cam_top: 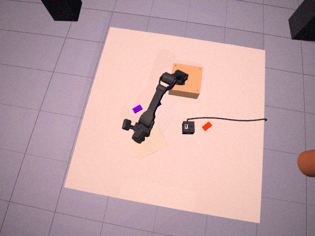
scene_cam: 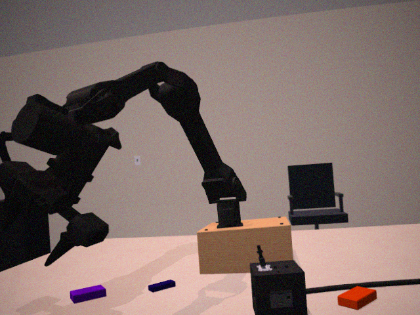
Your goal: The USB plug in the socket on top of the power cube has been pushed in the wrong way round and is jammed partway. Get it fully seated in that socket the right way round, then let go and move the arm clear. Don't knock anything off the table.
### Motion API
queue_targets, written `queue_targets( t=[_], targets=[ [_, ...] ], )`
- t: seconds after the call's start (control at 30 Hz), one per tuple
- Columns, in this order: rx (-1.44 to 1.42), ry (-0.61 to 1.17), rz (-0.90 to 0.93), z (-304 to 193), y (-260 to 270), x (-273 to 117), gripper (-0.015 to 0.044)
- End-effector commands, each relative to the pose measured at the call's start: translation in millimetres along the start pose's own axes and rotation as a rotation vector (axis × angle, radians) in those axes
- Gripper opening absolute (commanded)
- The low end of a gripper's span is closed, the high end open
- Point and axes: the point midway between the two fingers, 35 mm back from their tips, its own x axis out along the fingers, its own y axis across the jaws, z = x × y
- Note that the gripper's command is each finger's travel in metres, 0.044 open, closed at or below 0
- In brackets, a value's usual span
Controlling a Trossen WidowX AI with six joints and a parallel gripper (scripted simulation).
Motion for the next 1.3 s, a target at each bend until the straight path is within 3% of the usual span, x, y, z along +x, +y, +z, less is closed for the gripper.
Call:
queue_targets(
  t=[0.0,0.2,0.43,1.27],
  targets=[
    [-0.336,-0.09,0.129,5.7,60.0,-43.4,0.044],
    [-0.967,-0.284,0.331,-17.3,166.0,-122.0,0.044],
    [-1.638,-0.538,0.517,-91.1,258.7,-200.2,0.044],
    [-1.667,-0.55,0.525,-100.4,270.5,-190.9,0.044]
  ],
)
